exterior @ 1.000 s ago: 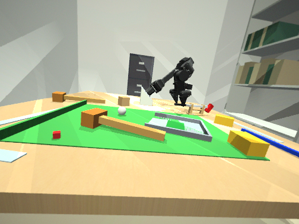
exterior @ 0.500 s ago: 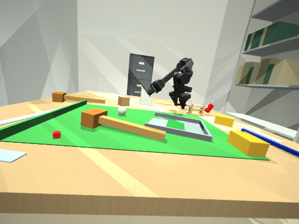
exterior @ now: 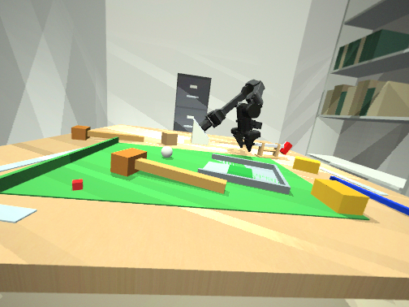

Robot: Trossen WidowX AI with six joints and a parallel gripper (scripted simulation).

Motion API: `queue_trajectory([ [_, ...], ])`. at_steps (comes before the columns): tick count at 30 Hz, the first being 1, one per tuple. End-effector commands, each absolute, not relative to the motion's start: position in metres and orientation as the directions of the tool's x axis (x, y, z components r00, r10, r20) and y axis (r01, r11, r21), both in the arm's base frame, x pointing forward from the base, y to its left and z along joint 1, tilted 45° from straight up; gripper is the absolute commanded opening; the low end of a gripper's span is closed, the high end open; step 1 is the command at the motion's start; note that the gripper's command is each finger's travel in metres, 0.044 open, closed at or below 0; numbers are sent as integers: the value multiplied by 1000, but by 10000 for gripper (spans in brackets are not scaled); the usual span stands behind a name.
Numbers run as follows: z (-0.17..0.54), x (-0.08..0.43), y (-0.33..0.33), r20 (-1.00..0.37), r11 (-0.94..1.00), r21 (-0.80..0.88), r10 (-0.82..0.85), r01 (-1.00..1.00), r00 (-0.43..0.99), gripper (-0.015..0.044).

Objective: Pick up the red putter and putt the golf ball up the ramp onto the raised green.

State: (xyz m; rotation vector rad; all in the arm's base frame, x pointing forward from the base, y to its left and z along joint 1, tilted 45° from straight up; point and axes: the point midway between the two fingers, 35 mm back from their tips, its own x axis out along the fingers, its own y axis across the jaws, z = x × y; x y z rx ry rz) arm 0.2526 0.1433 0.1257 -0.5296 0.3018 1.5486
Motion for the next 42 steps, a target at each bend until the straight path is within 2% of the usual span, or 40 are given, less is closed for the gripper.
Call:
queue_trajectory([
  [1, 126, 253, 143, -504, -57, -133, 863, -990, 18, 282],
  [11, 126, 253, 143, -504, -57, -133, 863, -990, 18, 20],
  [14, 126, 253, 143, -504, -57, -133, 863, -990, 18, 0],
  [42, 195, 248, 73, -509, -57, -127, 861, -990, 16, 0],
])
